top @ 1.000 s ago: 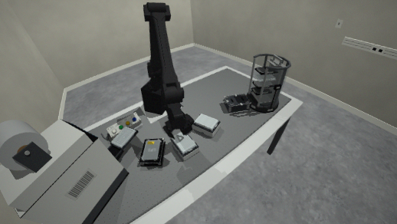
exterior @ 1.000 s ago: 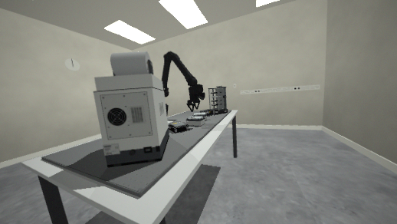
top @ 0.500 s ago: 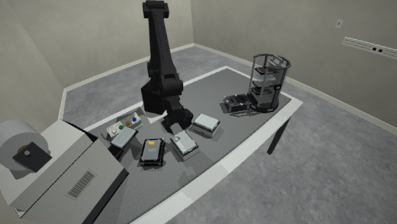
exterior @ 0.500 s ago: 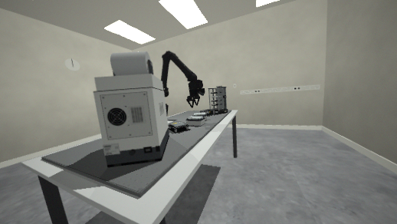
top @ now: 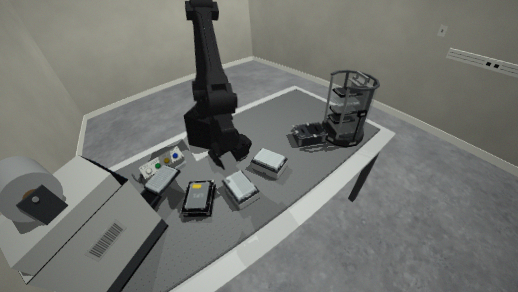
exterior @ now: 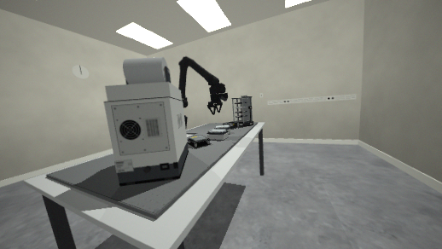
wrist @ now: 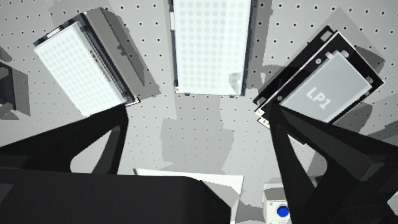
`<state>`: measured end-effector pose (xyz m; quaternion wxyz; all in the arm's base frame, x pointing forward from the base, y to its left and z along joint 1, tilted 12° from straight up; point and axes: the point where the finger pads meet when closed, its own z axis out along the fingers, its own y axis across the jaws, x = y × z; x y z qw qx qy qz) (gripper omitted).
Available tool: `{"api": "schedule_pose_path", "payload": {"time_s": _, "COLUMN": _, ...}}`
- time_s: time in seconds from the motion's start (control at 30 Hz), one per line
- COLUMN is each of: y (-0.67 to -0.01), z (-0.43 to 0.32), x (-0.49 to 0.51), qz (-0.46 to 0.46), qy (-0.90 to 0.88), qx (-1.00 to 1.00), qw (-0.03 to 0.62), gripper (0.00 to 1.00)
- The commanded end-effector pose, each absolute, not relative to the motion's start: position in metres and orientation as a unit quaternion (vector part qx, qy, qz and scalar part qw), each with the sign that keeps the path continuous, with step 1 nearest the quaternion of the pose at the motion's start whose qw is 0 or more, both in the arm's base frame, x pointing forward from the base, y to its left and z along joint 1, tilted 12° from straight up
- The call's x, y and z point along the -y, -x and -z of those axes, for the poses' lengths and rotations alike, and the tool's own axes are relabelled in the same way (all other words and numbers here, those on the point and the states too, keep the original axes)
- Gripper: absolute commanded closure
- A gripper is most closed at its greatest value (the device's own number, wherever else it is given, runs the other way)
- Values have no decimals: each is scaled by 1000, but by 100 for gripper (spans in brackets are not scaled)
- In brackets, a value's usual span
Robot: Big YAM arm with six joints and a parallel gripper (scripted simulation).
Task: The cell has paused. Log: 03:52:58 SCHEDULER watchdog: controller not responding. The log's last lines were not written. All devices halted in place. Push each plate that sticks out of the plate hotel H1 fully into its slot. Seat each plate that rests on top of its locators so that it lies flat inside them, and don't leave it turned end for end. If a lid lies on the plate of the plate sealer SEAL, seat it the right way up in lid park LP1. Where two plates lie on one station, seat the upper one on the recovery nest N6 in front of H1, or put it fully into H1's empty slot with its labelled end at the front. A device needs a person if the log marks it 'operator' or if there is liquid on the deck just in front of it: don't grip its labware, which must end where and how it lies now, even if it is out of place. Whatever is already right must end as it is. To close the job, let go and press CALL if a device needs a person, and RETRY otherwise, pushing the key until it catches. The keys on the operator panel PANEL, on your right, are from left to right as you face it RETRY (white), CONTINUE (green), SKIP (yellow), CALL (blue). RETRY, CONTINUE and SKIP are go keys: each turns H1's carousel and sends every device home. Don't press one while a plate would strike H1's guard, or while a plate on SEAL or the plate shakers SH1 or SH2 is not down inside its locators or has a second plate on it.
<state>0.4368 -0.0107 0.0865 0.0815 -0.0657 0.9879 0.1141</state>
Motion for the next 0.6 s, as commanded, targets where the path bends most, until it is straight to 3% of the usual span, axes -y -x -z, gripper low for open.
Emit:
{"api": "schedule_pose_path", "payload": {"time_s": 0.0, "y": -452, "z": -121, "x": 20, "qz": -110, "qy": 71, "qx": -985, "qw": 110, "gripper": 0}}
{"api": "schedule_pose_path", "payload": {"time_s": 0.57, "y": -438, "z": -136, "x": 21, "qz": -114, "qy": 70, "qx": -987, "qw": 89, "gripper": 0}}
